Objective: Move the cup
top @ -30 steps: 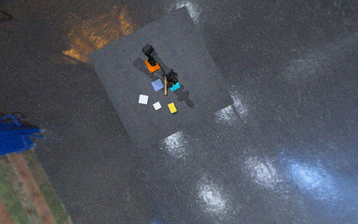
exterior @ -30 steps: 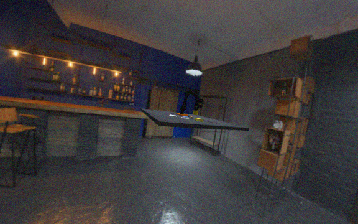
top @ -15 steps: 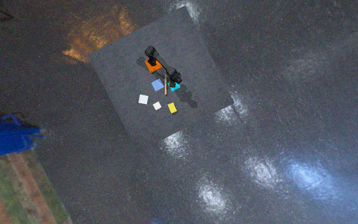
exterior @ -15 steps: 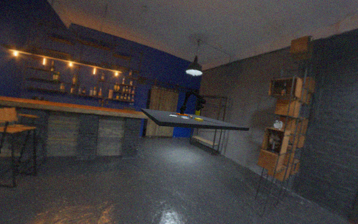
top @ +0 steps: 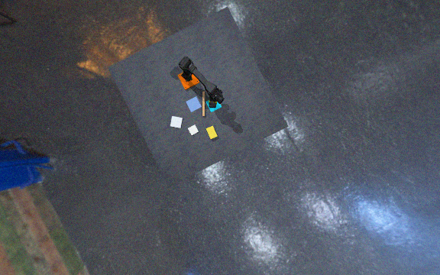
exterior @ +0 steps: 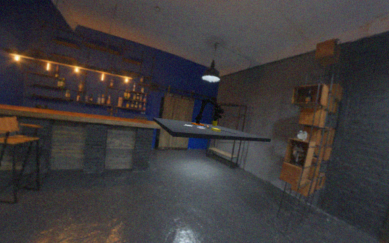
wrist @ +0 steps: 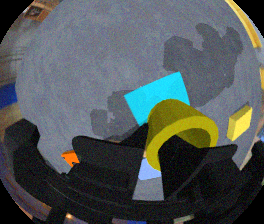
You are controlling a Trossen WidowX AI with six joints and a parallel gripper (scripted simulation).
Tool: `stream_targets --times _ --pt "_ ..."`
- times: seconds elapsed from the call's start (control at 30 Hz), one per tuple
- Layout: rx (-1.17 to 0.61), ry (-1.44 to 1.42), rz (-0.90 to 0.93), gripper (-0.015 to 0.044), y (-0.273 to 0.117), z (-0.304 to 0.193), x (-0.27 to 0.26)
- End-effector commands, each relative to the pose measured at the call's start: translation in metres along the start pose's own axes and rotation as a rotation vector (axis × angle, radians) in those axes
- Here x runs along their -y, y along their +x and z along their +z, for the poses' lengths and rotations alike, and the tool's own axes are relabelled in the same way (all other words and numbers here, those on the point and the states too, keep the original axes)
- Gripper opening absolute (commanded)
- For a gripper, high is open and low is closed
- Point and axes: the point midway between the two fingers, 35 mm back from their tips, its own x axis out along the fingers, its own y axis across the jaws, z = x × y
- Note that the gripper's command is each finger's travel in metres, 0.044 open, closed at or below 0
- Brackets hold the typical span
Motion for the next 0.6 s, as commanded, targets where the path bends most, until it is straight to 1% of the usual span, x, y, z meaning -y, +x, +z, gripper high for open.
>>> stream_targets --times 0.0,0.57 --pt "0.000 0.003 0.004 0.0000 0.007 0.000 -0.001" --pt "0.000 0.003 0.004 0.0000 0.031 0.001 -0.001"
